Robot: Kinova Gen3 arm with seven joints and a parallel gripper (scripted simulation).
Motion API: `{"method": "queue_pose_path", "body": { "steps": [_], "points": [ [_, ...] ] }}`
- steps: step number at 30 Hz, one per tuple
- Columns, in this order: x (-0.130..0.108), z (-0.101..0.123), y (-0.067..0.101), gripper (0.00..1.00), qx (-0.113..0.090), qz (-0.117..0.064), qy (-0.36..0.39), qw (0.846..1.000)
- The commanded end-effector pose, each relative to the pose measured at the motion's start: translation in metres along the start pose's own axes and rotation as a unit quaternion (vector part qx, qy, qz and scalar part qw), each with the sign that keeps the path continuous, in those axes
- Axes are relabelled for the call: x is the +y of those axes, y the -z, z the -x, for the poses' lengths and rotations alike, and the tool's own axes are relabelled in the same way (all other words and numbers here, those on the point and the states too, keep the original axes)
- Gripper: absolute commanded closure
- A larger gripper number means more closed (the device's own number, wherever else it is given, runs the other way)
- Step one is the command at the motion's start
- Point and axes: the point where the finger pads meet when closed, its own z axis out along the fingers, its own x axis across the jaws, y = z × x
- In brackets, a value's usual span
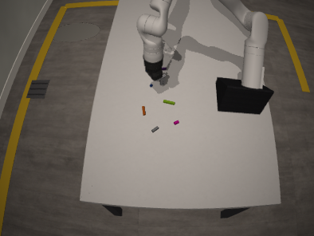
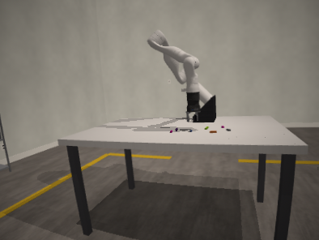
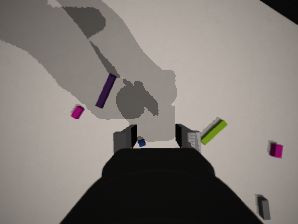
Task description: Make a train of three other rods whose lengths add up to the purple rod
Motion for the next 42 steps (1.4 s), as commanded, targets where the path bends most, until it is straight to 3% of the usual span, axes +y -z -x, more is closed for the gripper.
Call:
{"method": "queue_pose_path", "body": {
  "steps": [1, 7, 9, 23, 35, 42],
  "points": [
    [-0.005, 0.004, 0.000, 0.00, 0.004, -0.001, 0.040, 0.999],
    [-0.010, 0.010, 0.000, 0.00, 0.002, 0.002, 0.158, 0.987],
    [-0.010, 0.010, 0.000, 0.00, 0.002, 0.002, 0.158, 0.987],
    [-0.013, 0.021, 0.002, 0.00, -0.005, 0.008, 0.362, 0.932],
    [-0.013, 0.025, 0.003, 0.00, -0.009, 0.010, 0.433, 0.901],
    [-0.012, 0.026, 0.004, 0.00, -0.011, 0.011, 0.450, 0.893]
  ]
}}
